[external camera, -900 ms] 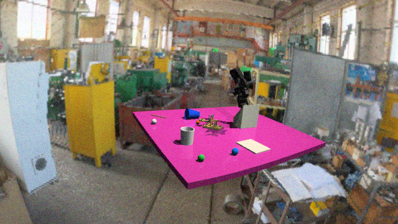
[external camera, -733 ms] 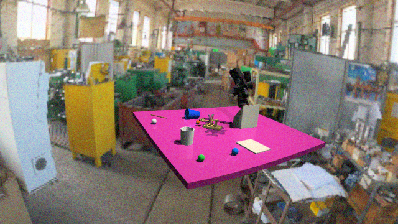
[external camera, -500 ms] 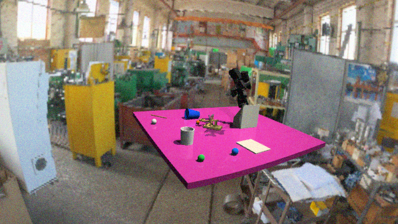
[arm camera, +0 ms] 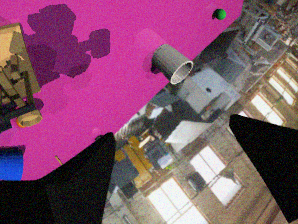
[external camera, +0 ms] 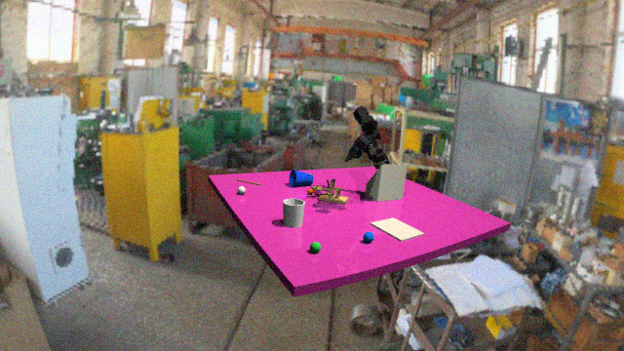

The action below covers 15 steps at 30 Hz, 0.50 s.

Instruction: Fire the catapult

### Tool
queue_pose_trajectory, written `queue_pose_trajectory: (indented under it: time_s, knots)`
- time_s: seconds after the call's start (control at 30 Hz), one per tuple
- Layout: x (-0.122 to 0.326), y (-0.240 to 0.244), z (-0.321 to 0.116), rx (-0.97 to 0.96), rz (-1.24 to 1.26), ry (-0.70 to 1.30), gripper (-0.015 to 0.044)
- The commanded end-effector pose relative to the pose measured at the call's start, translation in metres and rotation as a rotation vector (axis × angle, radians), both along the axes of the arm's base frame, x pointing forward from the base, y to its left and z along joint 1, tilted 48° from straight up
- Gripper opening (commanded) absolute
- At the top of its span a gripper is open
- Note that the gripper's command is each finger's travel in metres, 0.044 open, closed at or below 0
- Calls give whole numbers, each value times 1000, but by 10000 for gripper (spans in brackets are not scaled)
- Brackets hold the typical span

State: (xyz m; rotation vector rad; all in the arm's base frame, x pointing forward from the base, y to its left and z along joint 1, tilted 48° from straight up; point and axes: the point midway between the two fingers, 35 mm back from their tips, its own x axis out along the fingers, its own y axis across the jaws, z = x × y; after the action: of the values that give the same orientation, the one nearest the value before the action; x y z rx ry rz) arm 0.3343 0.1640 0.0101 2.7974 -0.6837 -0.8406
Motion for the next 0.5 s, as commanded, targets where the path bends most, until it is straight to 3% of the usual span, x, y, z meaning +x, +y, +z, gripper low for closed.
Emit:
queue_pose_trajectory:
  time_s: [0.0,0.47]
  knots:
    - [5,-25,-7,11,-104,70,440]
    - [-5,-105,-6,31,-463,284,440]
